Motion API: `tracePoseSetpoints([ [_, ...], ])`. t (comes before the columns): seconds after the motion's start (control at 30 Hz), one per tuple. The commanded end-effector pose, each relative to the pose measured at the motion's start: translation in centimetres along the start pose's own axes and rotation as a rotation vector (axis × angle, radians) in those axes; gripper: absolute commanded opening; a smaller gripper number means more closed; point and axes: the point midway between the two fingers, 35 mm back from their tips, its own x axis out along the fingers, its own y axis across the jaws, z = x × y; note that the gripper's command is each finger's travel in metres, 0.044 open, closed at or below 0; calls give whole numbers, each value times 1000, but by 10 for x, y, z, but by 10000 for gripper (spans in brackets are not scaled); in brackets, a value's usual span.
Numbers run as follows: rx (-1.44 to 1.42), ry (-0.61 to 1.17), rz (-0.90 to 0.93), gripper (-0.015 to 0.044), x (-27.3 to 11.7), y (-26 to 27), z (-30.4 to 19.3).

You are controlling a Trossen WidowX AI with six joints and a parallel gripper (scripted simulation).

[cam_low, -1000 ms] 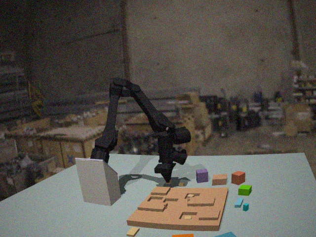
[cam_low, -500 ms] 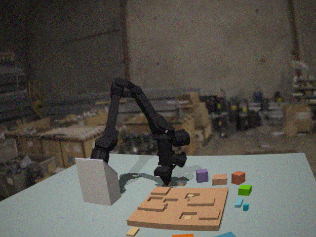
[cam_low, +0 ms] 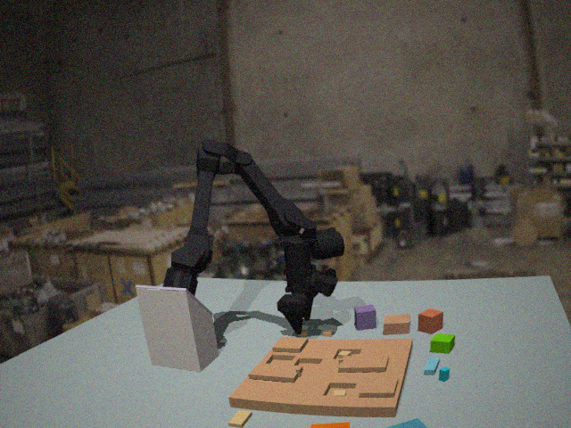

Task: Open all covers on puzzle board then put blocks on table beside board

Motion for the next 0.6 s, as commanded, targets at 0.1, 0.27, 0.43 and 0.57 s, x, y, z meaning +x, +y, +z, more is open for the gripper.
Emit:
tracePoseSetpoints([
  [0.1,-6,-3,2,440,-24,1,2],
  [0.27,-5,-3,1,440,-40,1,1],
  [0.43,-3,-3,2,440,-56,1,-1],
  [0.57,-2,-3,3,440,-61,1,-2],
])
